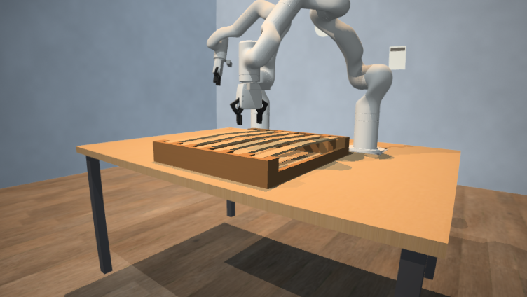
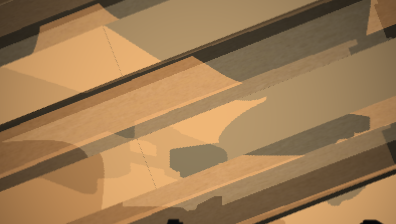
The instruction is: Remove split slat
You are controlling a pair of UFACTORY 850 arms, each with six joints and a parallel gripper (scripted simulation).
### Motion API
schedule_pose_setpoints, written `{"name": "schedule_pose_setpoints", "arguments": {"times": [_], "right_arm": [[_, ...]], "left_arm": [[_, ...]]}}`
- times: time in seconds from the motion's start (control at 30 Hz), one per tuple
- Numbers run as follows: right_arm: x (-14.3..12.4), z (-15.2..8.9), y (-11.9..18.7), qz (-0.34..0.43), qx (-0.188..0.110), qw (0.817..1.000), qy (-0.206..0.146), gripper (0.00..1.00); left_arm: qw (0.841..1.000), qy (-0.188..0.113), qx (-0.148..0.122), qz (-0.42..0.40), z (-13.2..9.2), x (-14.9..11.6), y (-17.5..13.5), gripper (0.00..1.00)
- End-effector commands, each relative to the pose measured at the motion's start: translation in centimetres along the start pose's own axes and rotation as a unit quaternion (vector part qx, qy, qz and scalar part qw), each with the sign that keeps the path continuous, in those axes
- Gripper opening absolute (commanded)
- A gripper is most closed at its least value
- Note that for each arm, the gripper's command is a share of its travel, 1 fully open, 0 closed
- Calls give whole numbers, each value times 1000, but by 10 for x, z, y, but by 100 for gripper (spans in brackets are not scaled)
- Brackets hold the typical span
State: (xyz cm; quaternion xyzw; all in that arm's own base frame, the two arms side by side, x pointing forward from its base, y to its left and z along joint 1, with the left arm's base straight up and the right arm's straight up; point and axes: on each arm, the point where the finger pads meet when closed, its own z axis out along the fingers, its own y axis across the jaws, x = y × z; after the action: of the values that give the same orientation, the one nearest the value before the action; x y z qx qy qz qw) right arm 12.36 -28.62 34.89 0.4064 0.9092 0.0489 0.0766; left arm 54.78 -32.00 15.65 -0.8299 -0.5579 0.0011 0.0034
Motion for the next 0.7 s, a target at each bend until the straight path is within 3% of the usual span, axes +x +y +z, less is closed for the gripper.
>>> {"name": "schedule_pose_setpoints", "arguments": {"times": [0.0,0.43,0.47,0.67], "right_arm": [[-1,-1,0,0,0,1000,-1,100],[-1,-1,0,0,0,1000,-1,100],[-1,-1,0,0,0,1000,-1,100],[-1,-1,0,0,0,1000,-1,100]], "left_arm": [[1000,0,-4,1,-26,-18,-21,100],[1000,0,-4,1,-26,-18,-21,100],[1000,0,-3,1,-57,-42,-52,100],[1000,0,-3,1,-57,-42,-52,100]]}}
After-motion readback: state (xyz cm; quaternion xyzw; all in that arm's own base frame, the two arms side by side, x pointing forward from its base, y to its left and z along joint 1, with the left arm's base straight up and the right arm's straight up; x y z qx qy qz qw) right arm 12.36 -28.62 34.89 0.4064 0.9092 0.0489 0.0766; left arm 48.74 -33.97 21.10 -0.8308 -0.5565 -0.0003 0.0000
